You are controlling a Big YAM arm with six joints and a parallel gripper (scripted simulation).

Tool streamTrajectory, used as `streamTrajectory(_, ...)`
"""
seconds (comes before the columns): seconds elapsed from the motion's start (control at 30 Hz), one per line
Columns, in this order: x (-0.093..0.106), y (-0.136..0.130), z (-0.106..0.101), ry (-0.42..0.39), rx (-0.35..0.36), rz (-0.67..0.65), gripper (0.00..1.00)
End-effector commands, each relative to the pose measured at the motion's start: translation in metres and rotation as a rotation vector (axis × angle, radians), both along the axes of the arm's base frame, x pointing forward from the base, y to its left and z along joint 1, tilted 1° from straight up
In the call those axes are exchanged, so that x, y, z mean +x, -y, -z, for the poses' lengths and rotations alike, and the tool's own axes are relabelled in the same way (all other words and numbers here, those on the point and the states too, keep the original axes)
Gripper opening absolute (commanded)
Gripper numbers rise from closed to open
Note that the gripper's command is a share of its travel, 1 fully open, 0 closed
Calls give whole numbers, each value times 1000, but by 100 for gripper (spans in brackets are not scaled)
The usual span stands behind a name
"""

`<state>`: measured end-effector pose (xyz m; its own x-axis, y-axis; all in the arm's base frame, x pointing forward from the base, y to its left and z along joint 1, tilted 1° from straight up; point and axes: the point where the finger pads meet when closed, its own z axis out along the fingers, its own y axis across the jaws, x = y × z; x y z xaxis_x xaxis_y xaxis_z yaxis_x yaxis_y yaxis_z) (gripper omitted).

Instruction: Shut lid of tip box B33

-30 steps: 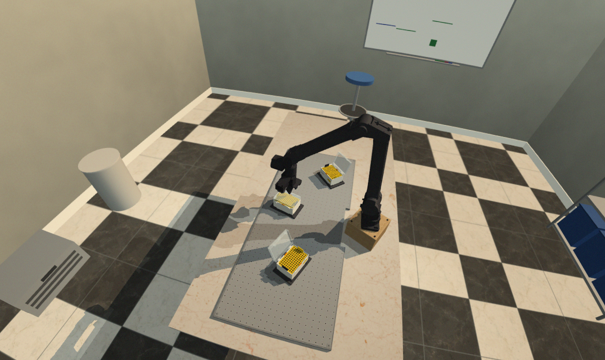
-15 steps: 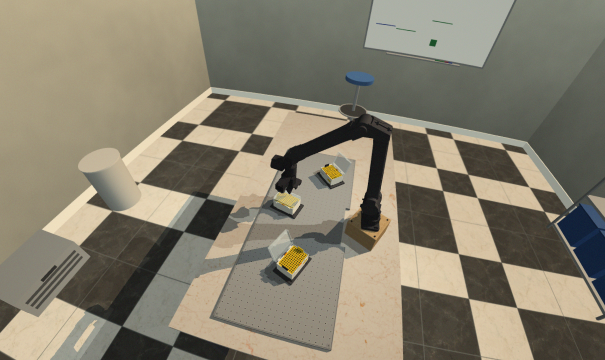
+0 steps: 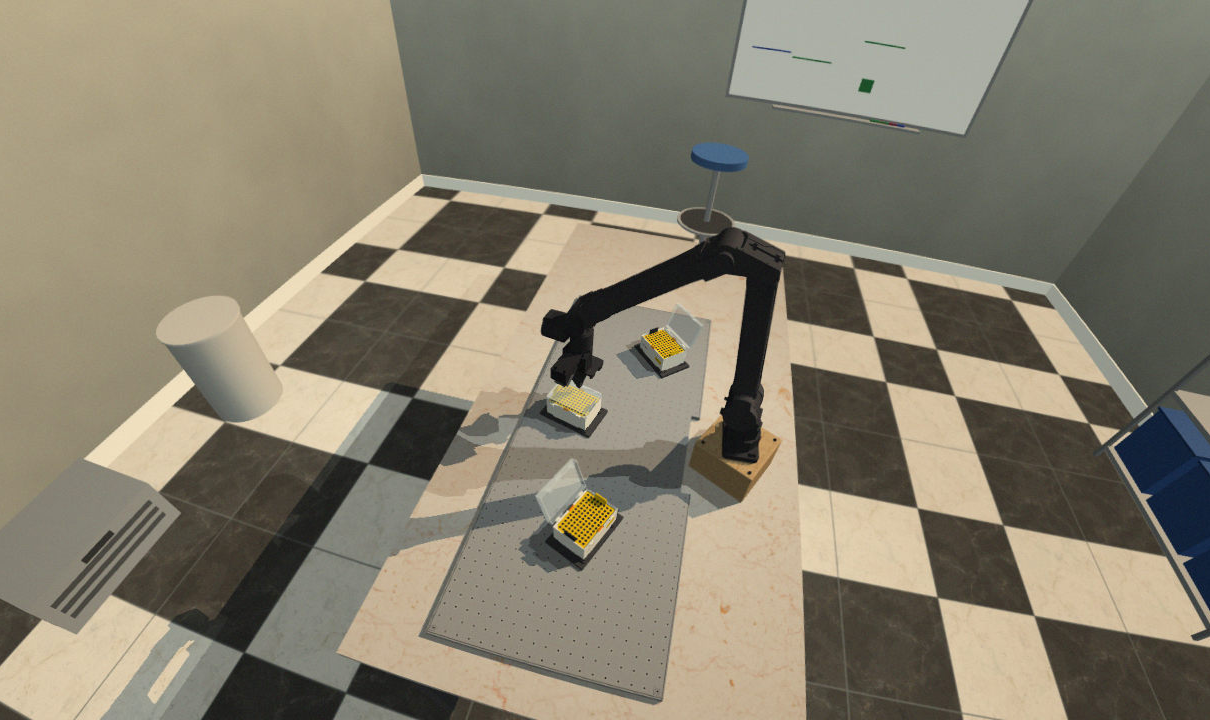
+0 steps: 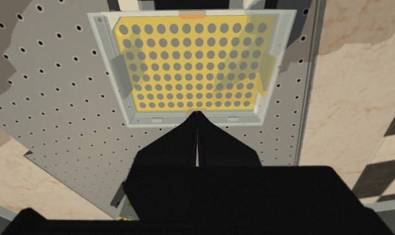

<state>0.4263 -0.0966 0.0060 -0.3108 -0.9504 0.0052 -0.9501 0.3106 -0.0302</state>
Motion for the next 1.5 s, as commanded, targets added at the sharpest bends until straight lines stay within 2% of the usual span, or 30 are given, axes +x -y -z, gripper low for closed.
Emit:
streamTrajectory(0.0, -2, 1, 18, -13, 7, -9, 0)
streamTrajectory(0.7, -2, 1, 18, -13, 7, -9, 0)
streamTrajectory(0.8, -1, 1, 12, -10, 7, -9, 0)
streamTrajectory(0.9, 8, 3, -2, -4, 5, -10, 0)
streamTrajectory(1.0, 19, 6, -28, 47, -6, -10, 0)
streamTrajectory(1.47, 19, 5, -50, 51, -7, -10, 0)
